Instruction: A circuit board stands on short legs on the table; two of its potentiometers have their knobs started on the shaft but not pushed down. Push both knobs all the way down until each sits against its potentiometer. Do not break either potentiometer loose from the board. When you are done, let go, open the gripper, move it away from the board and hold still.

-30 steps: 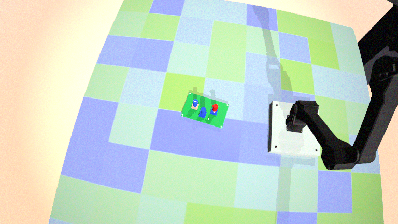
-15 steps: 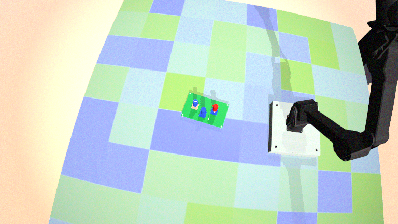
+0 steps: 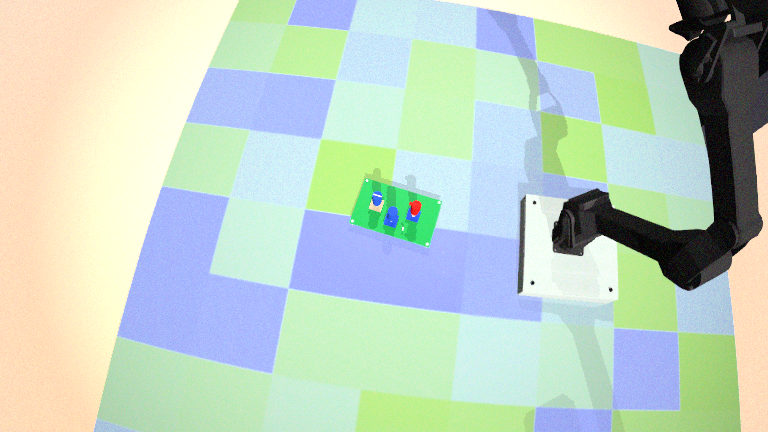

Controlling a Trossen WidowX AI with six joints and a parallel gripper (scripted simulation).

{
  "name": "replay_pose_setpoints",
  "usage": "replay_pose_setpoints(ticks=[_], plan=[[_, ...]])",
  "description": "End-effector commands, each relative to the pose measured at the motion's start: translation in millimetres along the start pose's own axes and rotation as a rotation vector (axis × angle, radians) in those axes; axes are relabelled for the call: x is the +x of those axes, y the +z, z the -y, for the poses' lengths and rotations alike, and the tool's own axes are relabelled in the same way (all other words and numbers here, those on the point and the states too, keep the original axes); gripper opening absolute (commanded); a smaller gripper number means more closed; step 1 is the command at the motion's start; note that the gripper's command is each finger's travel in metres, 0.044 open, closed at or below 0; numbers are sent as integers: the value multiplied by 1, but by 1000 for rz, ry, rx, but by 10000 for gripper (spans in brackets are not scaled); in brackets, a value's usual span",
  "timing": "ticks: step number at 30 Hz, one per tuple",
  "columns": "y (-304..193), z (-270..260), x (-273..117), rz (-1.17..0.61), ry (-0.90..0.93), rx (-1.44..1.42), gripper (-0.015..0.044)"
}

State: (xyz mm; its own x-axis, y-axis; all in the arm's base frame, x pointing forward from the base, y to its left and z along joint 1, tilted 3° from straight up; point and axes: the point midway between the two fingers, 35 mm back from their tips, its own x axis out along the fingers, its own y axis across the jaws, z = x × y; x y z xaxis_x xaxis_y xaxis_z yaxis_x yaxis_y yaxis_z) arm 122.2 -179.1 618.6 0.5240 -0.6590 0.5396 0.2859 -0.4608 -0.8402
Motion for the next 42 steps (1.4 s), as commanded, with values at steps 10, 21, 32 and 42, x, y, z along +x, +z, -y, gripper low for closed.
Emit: replay_pose_setpoints(ticks=[10, 21, 32, 42], plan=[[39, -100, 25, 100, 311, 262, 0], [92, -180, 20, 162, 617, 462, 0], [153, -249, -9, 206, 933, 584, 0], [207, -305, -60, 189, 1266, 642, 0]])
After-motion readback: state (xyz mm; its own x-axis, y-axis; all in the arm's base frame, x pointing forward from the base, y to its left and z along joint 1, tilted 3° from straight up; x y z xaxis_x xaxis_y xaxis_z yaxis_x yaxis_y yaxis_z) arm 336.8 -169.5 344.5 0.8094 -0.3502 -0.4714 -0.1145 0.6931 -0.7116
